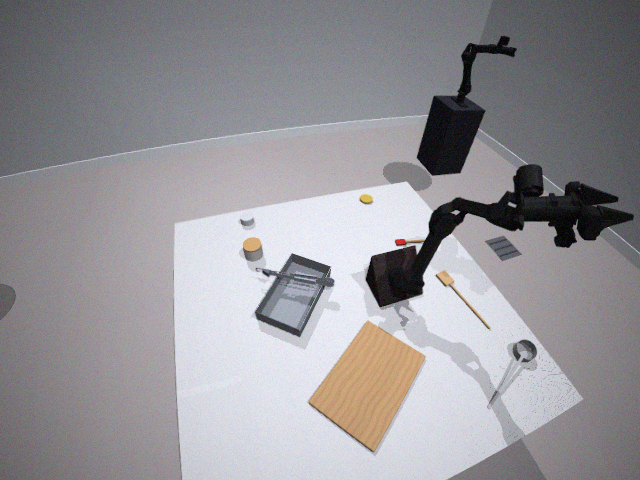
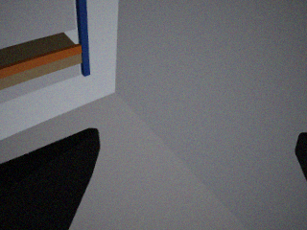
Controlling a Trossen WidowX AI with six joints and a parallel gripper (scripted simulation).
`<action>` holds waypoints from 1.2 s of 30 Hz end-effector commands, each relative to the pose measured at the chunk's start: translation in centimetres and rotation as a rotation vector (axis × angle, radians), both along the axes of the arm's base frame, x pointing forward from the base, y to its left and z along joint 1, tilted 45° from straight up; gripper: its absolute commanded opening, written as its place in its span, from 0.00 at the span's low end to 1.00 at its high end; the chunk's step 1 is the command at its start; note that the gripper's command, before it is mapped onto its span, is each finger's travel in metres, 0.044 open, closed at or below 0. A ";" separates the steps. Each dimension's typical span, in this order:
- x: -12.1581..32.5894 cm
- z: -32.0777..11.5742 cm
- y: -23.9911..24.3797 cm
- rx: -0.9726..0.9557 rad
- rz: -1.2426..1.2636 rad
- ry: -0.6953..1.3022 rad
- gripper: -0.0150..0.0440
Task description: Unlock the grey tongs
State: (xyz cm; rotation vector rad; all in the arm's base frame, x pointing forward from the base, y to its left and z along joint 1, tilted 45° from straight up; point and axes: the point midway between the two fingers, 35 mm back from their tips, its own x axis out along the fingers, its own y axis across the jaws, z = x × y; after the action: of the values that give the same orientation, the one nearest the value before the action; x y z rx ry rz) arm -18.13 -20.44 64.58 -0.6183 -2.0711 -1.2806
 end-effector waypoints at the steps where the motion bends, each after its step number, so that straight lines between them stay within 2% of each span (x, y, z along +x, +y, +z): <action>1: 0.4 0.9 2.0 -0.039 -0.007 0.040 1.00; 17: 4.8 4.0 14.2 -0.315 -0.051 0.280 1.00; 31: 9.7 4.5 22.8 -0.537 -0.061 0.472 1.00; 36: 12.7 4.3 26.6 -0.621 -0.079 0.581 1.00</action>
State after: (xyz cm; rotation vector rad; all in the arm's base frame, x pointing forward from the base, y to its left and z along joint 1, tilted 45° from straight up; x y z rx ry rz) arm -8.07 2.94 69.09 -1.1194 -1.9771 -0.4903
